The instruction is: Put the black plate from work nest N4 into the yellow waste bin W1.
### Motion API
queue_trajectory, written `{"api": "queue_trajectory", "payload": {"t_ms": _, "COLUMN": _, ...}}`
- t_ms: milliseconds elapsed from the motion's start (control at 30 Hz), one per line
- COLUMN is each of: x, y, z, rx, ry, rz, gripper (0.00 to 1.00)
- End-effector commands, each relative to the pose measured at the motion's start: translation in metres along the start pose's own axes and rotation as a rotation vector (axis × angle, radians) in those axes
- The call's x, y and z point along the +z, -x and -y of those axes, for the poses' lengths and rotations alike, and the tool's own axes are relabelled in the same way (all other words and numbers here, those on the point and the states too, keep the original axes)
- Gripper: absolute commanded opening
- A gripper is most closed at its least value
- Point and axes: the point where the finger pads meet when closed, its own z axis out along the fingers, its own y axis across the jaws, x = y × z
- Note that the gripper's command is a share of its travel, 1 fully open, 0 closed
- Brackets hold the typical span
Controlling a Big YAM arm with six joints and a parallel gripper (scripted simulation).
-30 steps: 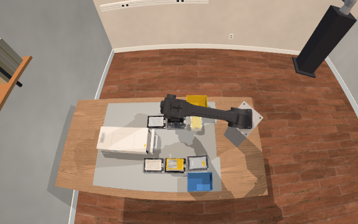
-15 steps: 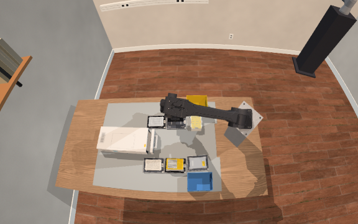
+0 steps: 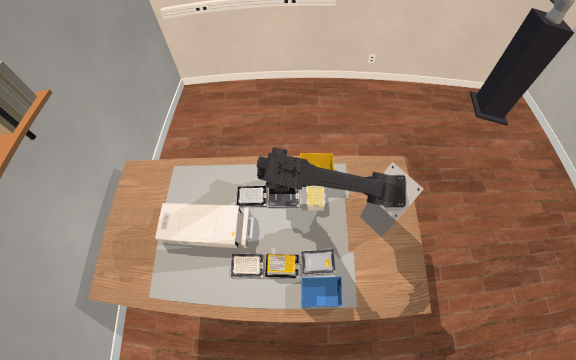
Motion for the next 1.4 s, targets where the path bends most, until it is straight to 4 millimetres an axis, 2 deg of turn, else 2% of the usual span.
{"api": "queue_trajectory", "payload": {"t_ms": 0, "x": -0.02, "y": 0.01, "z": 0.007, "rx": -0.002, "ry": -0.01, "rz": 0.025, "gripper": 0.0}}
{"api": "queue_trajectory", "payload": {"t_ms": 167, "x": -0.024, "y": 0.01, "z": 0.006, "rx": -0.004, "ry": -0.009, "rz": 0.023, "gripper": 0.0}}
{"api": "queue_trajectory", "payload": {"t_ms": 200, "x": -0.014, "y": 0.009, "z": 0.003, "rx": -0.004, "ry": -0.005, "rz": 0.016, "gripper": 0.0}}
{"api": "queue_trajectory", "payload": {"t_ms": 233, "x": -0.014, "y": 0.009, "z": 0.003, "rx": -0.004, "ry": -0.005, "rz": 0.016, "gripper": 0.0}}
{"api": "queue_trajectory", "payload": {"t_ms": 267, "x": -0.011, "y": -0.001, "z": 0.002, "rx": 0.003, "ry": 0.003, "rz": -0.004, "gripper": 0.0}}
{"api": "queue_trajectory", "payload": {"t_ms": 433, "x": -0.014, "y": 0.009, "z": 0.003, "rx": -0.004, "ry": -0.005, "rz": 0.016, "gripper": 0.0}}
{"api": "queue_trajectory", "payload": {"t_ms": 467, "x": -0.01, "y": -0.009, "z": 0.013, "rx": 0.019, "ry": -0.004, "rz": 0.002, "gripper": 0.0}}
{"api": "queue_trajectory", "payload": {"t_ms": 833, "x": -0.011, "y": -0.031, "z": 0.031, "rx": 0.013, "ry": -0.005, "rz": 0.008, "gripper": 0.0}}
{"api": "queue_trajectory", "payload": {"t_ms": 900, "x": -0.011, "y": -0.031, "z": 0.031, "rx": 0.013, "ry": -0.005, "rz": 0.008, "gripper": 0.0}}
{"api": "queue_trajectory", "payload": {"t_ms": 933, "x": -0.011, "y": -0.023, "z": 0.031, "rx": -0.002, "ry": -0.007, "rz": 0.019, "gripper": 0.0}}
{"api": "queue_trajectory", "payload": {"t_ms": 1033, "x": -0.011, "y": -0.04, "z": 0.037, "rx": 0.013, "ry": -0.005, "rz": 0.008, "gripper": 0.0}}
{"api": "queue_trajectory", "payload": {"t_ms": 1367, "x": -0.011, "y": -0.061, "z": 0.053, "rx": 0.013, "ry": -0.005, "rz": 0.009, "gripper": 0.0}}
